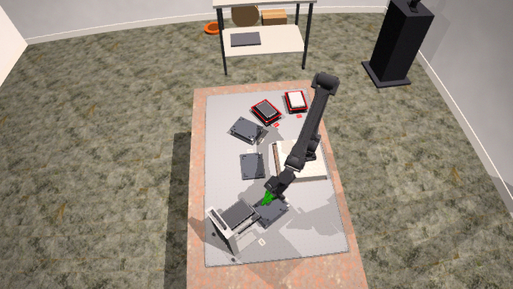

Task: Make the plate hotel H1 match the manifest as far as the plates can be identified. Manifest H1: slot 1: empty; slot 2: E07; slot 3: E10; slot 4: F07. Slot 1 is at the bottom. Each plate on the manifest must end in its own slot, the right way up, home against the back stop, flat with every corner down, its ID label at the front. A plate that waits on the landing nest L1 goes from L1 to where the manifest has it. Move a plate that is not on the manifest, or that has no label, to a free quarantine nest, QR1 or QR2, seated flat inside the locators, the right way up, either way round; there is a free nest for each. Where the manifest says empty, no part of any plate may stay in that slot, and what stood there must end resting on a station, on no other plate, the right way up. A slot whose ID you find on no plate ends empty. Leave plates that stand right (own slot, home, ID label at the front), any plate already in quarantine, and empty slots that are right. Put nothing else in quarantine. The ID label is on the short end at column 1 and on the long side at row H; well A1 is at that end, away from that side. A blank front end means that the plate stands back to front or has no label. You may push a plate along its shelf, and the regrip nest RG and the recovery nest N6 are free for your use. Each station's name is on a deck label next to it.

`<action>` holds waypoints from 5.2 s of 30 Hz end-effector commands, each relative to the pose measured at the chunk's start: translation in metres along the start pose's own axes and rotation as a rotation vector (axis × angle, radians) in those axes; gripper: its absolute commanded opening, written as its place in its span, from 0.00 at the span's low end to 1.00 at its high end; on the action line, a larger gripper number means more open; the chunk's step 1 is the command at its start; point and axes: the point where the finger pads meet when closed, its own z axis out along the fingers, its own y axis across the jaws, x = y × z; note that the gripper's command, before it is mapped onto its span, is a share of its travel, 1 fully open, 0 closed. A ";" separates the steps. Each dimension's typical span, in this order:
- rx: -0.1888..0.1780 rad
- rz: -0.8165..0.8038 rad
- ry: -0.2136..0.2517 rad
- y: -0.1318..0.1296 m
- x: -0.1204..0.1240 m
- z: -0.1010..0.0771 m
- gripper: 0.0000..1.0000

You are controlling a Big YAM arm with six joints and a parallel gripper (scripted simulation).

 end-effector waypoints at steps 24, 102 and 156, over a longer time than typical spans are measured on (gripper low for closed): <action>-0.004 0.018 -0.073 0.004 -0.048 0.023 0.00; -0.002 0.015 -0.074 0.002 -0.071 0.063 0.00; -0.002 0.015 -0.075 0.002 -0.077 0.074 0.00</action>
